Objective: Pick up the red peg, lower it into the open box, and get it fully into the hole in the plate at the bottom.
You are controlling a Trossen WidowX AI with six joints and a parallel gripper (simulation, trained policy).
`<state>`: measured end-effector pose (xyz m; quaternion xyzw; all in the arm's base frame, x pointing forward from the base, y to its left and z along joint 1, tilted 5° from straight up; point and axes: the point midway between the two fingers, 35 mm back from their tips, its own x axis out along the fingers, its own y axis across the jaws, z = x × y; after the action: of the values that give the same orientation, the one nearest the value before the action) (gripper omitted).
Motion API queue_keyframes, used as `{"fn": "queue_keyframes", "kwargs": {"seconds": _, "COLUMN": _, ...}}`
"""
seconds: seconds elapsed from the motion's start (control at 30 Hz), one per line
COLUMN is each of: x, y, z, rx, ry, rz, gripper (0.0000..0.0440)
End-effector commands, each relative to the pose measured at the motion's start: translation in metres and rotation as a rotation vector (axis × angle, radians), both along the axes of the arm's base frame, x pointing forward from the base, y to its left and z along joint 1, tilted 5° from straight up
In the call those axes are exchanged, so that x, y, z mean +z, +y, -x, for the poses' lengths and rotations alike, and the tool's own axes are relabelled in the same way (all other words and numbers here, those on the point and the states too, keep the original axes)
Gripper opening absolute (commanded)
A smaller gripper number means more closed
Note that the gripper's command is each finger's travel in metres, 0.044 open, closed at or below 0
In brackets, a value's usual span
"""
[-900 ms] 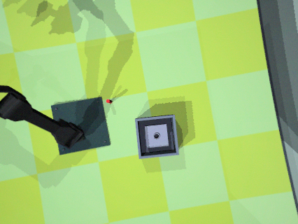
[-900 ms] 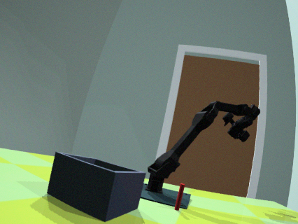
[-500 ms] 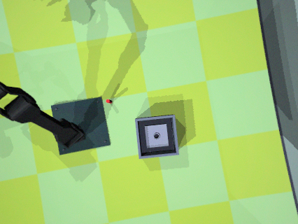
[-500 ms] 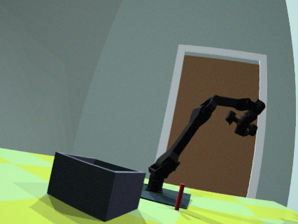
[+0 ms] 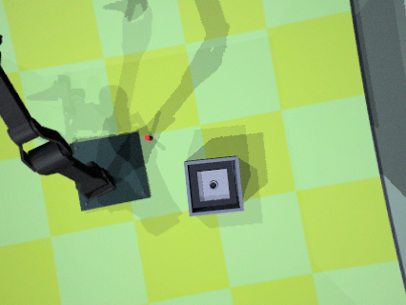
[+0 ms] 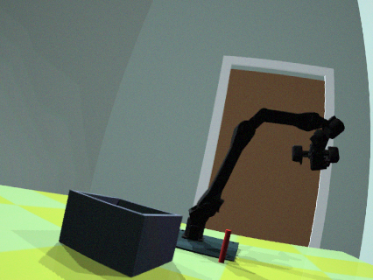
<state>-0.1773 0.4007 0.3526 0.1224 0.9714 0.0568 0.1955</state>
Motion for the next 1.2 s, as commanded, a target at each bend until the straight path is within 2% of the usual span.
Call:
{"fn": "queue_keyframes", "kwargs": {"seconds": 0.0, "x": -0.01, "y": -0.001, "z": -0.039, "rx": -0.064, "ry": -0.091, "rz": -0.086, "gripper": 0.044}}
{"fn": "queue_keyframes", "kwargs": {"seconds": 0.3, "x": -0.039, "y": -0.019, "z": -0.132, "rx": -0.216, "ry": -0.331, "rz": -0.184, "gripper": 0.044}}
{"fn": "queue_keyframes", "kwargs": {"seconds": 0.57, "x": -0.072, "y": -0.057, "z": -0.211, "rx": -0.339, "ry": -0.567, "rz": -0.156, "gripper": 0.044}}
{"fn": "queue_keyframes", "kwargs": {"seconds": 0.87, "x": -0.112, "y": -0.123, "z": -0.282, "rx": -0.448, "ry": -0.803, "rz": 0.003, "gripper": 0.0439}}
{"fn": "queue_keyframes", "kwargs": {"seconds": 1.17, "x": -0.151, "y": -0.199, "z": -0.324, "rx": -0.538, "ry": -0.952, "rz": 0.252, "gripper": 0.0435}}
